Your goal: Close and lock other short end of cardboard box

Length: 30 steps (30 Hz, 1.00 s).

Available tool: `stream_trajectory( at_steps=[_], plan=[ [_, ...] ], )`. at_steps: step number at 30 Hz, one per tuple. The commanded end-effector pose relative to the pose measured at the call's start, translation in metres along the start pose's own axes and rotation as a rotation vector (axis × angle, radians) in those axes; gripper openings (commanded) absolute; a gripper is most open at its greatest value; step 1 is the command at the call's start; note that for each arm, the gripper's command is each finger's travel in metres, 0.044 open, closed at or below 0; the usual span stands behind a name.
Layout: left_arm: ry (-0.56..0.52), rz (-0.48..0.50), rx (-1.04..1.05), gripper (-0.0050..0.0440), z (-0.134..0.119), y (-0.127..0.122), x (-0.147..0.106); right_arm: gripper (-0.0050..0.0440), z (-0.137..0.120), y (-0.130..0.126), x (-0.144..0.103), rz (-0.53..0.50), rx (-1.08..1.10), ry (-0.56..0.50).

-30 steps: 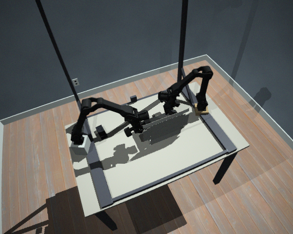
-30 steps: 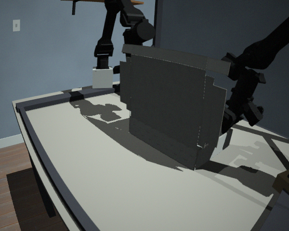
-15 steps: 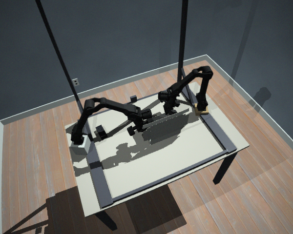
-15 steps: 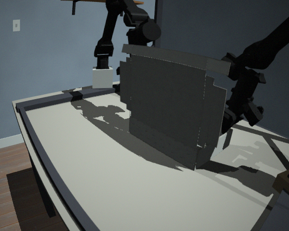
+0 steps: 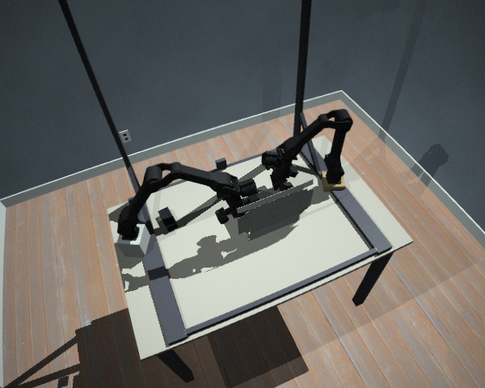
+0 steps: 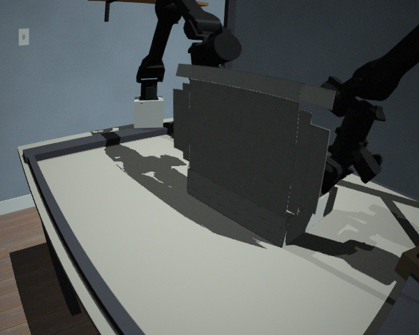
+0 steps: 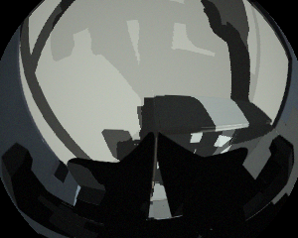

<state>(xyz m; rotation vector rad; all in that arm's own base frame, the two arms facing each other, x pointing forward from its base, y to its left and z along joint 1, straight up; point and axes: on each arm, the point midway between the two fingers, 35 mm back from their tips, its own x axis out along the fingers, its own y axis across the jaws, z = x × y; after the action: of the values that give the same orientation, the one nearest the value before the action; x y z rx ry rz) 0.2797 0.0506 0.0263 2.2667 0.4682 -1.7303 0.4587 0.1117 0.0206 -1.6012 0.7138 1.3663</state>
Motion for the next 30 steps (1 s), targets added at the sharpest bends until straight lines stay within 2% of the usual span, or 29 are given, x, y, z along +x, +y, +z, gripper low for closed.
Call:
stream_trajectory(
  at_steps=[1,30],
  plan=[
    [0.017,0.006,0.003,0.0005,-0.004,0.001,-0.003,0.0,-0.001,-0.017,-0.01,-0.042,-0.001,0.011],
    [0.017,0.006,0.003,0.0005,-0.004,0.001,-0.003,0.0,-0.002,-0.034,0.019,-0.044,0.0,0.012]
  ],
)
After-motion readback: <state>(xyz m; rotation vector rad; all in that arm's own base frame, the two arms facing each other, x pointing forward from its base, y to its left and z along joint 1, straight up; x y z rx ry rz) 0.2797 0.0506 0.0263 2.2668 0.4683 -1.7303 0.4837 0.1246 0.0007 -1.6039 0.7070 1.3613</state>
